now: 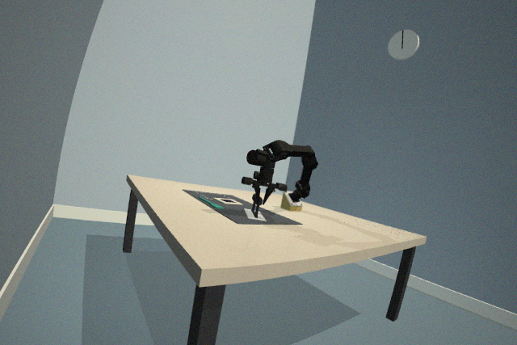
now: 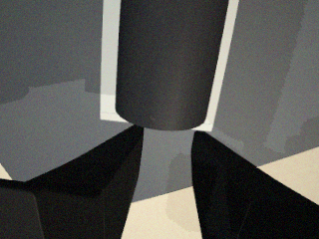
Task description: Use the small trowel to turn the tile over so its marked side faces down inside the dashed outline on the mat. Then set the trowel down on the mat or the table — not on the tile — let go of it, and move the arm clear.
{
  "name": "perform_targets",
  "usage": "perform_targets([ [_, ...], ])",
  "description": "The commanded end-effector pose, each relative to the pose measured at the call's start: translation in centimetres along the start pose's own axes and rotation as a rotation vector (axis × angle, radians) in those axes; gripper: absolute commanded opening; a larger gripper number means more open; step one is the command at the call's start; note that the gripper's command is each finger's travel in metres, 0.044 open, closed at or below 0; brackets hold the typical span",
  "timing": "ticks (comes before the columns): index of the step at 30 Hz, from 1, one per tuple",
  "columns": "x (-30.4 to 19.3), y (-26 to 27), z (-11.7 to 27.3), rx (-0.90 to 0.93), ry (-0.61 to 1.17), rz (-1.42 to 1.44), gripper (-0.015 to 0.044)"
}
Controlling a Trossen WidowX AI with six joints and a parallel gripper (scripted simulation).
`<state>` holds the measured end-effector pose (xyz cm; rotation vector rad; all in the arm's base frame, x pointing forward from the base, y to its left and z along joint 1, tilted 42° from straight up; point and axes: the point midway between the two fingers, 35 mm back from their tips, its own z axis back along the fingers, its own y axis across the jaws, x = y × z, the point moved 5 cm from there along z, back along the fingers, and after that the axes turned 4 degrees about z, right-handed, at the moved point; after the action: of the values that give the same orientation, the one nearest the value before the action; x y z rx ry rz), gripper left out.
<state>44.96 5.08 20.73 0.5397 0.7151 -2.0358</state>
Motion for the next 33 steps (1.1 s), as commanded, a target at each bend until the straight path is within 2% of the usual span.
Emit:
perform_targets([
  [1, -0.3, -1.0, 0.2, -0.001, 0.000, 0.000, 0.0100],
  [18, -0.7, -8.7, 1.8, -0.006, -0.001, -0.001, 0.0100],
  [33, -0.9, -8.6, 2.0, -0.004, 0.005, 0.006, 0.0100],
])
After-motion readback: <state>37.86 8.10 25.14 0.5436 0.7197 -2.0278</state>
